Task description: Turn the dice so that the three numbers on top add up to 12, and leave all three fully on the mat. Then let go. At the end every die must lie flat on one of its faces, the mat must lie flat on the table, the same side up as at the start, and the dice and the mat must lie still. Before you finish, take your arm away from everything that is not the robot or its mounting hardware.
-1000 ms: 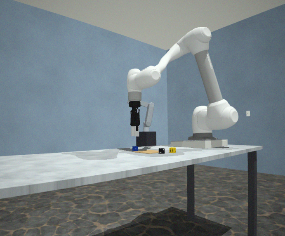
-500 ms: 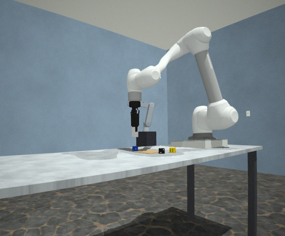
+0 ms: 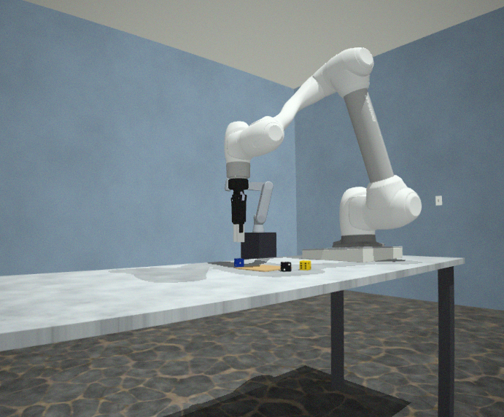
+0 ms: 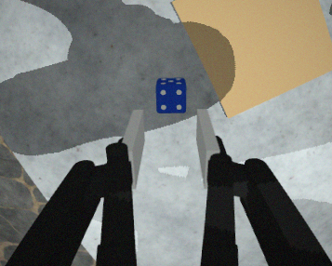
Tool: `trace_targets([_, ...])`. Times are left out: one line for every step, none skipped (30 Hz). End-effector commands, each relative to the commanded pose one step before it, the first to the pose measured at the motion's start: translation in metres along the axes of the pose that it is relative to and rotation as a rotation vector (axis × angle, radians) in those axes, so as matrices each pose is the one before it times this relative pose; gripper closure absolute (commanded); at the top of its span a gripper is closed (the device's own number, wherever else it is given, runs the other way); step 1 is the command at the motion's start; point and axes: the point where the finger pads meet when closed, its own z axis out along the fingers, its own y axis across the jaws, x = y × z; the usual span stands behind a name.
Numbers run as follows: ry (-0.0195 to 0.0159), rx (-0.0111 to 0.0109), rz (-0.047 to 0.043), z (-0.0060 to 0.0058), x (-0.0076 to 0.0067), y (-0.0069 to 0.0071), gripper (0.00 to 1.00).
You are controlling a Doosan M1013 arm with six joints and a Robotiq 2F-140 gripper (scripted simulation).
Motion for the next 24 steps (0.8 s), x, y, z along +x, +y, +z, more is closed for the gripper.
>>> trace_targets([-0.00006,-0.00018,-0.00002,-0.00001,0.00002,0.00003,0.72])
trace_targets([0.0,0.00001,0.00001,0.00013,0.0,0.0,0.72])
trace_targets([0.0,0.00002,0.00002,0.00019,0.0,0.0,0.72])
trace_targets([0.0,0.00002,0.00002,0.00026,0.0,0.0,0.72])
trace_targets([0.0,0.00003,0.00003,0.00033,0.0,0.0,0.72])
trace_targets([0.0,0.00004,0.00004,0.00041,0.0,0.0,0.72])
trace_targets([0.0,0.00004,0.00004,0.00049,0.0,0.00001,0.72])
trace_targets([0.0,0.00005,0.00005,0.00057,0.0,0.00001,0.72])
trace_targets([0.0,0.00006,0.00006,0.00066,0.0,0.00001,0.72])
trace_targets([0.0,0.00006,0.00007,0.00075,0.00001,0.00001,0.72])
trace_targets([0.0,0.00007,0.00007,0.00083,0.00001,0.00001,0.72])
trace_targets([0.0,0.0,0.0,0.00092,0.0,0.00001,0.72])
trace_targets([0.0,0.0,0.0,0.001,0.0,0.00001,0.72])
trace_targets([0.0,0.0,0.0,0.00108,0.0,0.00001,0.72])
trace_targets([0.0,0.0,0.0,0.00116,0.00001,0.00001,0.72])
trace_targets([0.0,0.0,0.0,0.0,0.0,0.0,0.72])
trace_targets([0.0,0.0,0.0,0.0,0.0,0.0,0.72])
trace_targets([0.0,0.0,0.0,0.00123,0.0,0.00001,0.72])
trace_targets([0.0,0.0,0.0,0.0013,0.0,0.00001,0.72])
trace_targets([0.0,0.0,0.0,0.00136,0.0,0.00001,0.72])
trace_targets([0.0,0.0,0.0,0.00142,0.00001,0.00002,0.72])
trace_targets([0.0,0.0,0.0,0.00146,0.0,0.00002,0.72])
trace_targets([0.0,0.0,0.0,0.00151,0.0,0.00002,0.72])
trace_targets([0.0,0.0,0.0,0.00155,0.00001,0.00002,0.72])
